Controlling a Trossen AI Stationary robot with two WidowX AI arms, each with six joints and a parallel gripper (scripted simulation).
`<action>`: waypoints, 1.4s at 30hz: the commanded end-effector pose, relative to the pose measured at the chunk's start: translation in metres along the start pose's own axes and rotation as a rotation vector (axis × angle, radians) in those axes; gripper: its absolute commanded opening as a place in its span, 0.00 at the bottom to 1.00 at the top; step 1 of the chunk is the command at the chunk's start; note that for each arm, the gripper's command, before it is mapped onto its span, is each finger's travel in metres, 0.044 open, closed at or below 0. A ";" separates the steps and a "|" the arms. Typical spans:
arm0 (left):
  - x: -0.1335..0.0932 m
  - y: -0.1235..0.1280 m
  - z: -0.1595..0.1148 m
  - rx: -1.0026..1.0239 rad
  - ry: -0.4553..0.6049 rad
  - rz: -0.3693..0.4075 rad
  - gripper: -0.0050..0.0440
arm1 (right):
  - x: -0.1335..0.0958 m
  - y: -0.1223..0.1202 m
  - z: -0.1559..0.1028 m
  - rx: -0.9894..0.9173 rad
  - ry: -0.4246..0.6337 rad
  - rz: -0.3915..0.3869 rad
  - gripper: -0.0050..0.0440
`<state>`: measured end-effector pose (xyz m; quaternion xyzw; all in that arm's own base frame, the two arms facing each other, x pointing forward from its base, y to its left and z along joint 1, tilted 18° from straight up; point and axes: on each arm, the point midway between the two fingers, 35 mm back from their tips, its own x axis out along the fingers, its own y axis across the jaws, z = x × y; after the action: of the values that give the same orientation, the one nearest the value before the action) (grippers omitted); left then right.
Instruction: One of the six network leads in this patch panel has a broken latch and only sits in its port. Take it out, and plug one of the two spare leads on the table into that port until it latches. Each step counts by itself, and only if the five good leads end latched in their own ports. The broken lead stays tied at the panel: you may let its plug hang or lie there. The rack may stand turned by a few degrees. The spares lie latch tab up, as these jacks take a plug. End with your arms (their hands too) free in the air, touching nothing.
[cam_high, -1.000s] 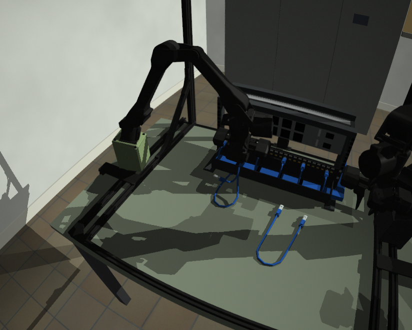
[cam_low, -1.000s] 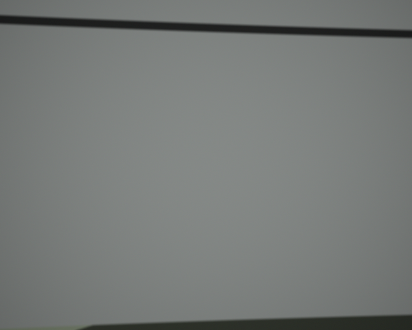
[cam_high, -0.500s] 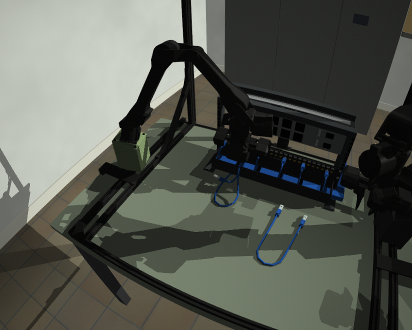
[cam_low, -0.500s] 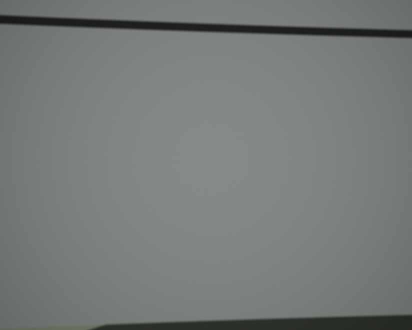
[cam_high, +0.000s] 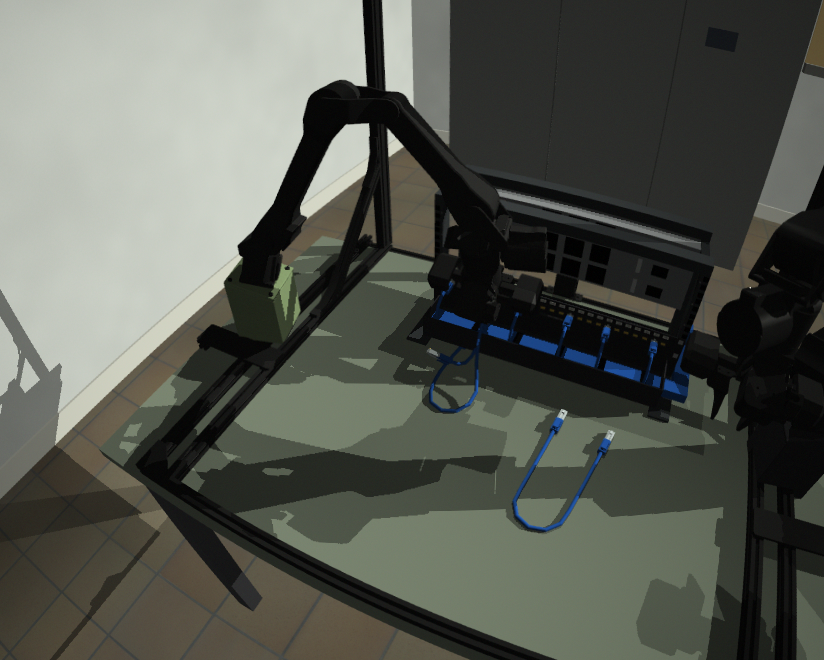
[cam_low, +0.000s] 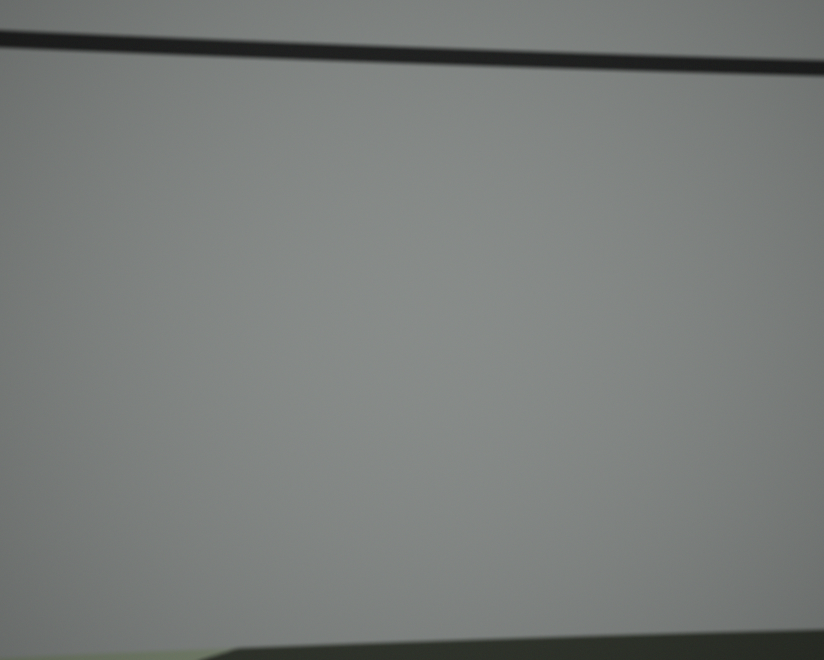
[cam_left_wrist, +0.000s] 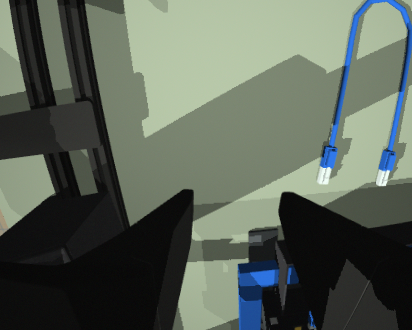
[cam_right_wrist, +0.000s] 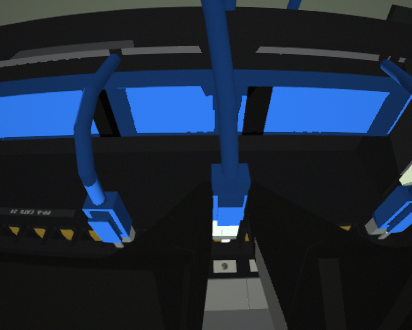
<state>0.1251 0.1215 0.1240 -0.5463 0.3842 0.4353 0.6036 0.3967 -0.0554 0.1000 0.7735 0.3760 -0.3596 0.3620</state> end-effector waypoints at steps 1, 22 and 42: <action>0.000 0.000 0.000 0.000 0.000 0.000 0.46 | 0.001 0.001 0.000 0.002 -0.002 0.001 0.21; 0.000 0.000 0.000 0.000 0.000 0.000 0.46 | 0.003 0.001 -0.004 0.002 -0.002 0.001 0.21; 0.000 0.000 0.000 0.000 0.000 0.000 0.46 | 0.006 0.000 -0.011 0.002 -0.002 0.001 0.21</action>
<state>0.1251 0.1215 0.1240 -0.5464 0.3842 0.4353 0.6036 0.4006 -0.0483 0.1004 0.7732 0.3751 -0.3609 0.3622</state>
